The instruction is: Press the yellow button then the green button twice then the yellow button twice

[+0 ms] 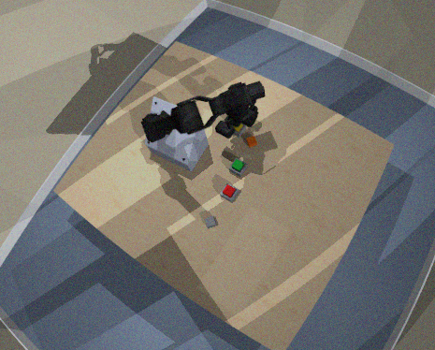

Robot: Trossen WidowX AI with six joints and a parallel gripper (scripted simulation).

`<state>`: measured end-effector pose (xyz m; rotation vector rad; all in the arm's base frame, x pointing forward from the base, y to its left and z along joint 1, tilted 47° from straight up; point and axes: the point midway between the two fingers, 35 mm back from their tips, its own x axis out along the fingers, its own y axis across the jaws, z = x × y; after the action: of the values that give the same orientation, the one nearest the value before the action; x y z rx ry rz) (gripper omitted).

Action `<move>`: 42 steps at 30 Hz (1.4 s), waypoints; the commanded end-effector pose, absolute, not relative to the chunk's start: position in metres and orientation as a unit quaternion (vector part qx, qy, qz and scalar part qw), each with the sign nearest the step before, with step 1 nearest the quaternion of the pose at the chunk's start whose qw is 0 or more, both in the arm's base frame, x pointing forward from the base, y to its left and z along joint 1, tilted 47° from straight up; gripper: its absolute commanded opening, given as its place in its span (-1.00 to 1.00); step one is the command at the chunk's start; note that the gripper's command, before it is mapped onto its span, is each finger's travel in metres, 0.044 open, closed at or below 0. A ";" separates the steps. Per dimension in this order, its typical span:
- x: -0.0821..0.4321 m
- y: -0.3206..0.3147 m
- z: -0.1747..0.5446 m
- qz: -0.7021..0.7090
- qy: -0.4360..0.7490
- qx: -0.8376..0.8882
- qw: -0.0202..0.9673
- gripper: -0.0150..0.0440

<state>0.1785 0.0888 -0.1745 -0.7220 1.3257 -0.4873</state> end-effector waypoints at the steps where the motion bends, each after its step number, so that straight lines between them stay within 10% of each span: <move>1: 0.177 0.087 -0.174 -0.219 0.596 -0.328 0.699 -0.42; 42: 0.177 0.087 -0.174 -0.219 0.596 -0.328 0.699 -0.42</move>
<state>0.1786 0.0898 -0.1739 -0.7210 1.3259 -0.4868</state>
